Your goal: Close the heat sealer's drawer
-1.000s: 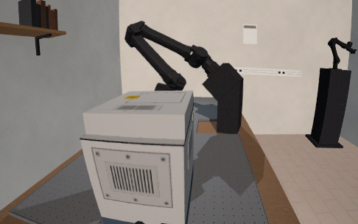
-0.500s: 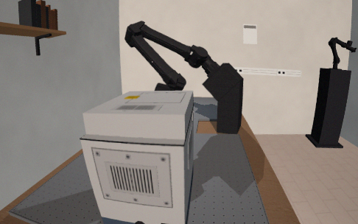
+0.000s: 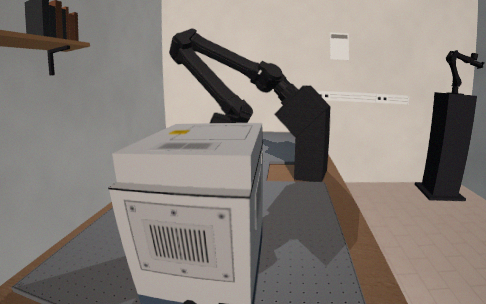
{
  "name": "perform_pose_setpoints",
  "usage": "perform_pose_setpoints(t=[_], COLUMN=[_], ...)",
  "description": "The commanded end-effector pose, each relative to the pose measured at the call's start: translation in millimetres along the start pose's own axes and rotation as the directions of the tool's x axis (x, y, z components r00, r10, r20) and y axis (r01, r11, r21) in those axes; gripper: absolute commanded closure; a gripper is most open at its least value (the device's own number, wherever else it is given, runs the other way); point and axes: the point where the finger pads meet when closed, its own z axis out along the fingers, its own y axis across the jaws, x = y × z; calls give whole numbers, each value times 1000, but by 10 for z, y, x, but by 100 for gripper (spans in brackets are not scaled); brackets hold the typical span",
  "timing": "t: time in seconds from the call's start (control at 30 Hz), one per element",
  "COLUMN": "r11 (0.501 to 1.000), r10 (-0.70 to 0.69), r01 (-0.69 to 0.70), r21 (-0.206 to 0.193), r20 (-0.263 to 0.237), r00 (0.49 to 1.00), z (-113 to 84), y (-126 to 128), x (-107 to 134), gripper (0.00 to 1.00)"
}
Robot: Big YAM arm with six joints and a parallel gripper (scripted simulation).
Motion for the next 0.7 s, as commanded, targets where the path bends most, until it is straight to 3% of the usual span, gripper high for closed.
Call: perform_pose_setpoints(t=[0.0, 0.33, 0.37, 0.67], r11=[1000, 1000, 1000, 1000], r10=[6, 6, 6, 6], r01=[-7, -7, -7, -7], r21=[-13, -13, -13, -13], r20=[-22, -22, -22, -22], r00=[1000, 1000, 1000, 1000], z=[-2, -2, -2, -2], y=[40, 40, 40, 40], x=[119, 119, 119, 119], gripper=[87, 95, 100, 100])
